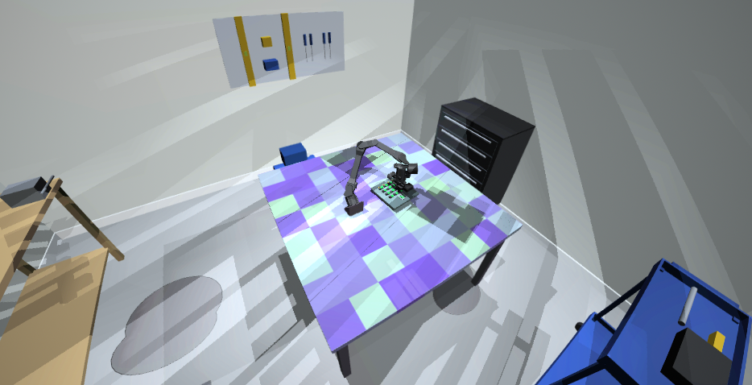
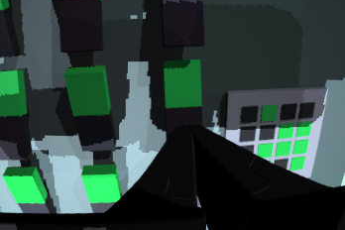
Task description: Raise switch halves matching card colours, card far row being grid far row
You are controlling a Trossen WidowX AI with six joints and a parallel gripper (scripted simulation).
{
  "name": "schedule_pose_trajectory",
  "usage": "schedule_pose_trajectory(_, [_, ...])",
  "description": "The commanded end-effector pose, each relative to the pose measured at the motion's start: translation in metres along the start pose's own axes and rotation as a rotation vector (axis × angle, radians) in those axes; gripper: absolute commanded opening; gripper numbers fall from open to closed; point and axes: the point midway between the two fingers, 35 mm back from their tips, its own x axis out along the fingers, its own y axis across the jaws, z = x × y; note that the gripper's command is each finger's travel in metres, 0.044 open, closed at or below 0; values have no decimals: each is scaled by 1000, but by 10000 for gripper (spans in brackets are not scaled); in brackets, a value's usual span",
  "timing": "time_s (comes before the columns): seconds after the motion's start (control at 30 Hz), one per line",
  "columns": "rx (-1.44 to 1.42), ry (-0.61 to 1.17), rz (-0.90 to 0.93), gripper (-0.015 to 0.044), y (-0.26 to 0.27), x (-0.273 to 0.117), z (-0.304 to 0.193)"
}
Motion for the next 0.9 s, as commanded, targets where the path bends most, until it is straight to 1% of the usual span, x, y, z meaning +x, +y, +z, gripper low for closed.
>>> schedule_pose_trajectory(0.0, [7,-2,5,0,1,1,0])
schedule_pose_trajectory(0.87, [7,-3,5,0,1,5,0])
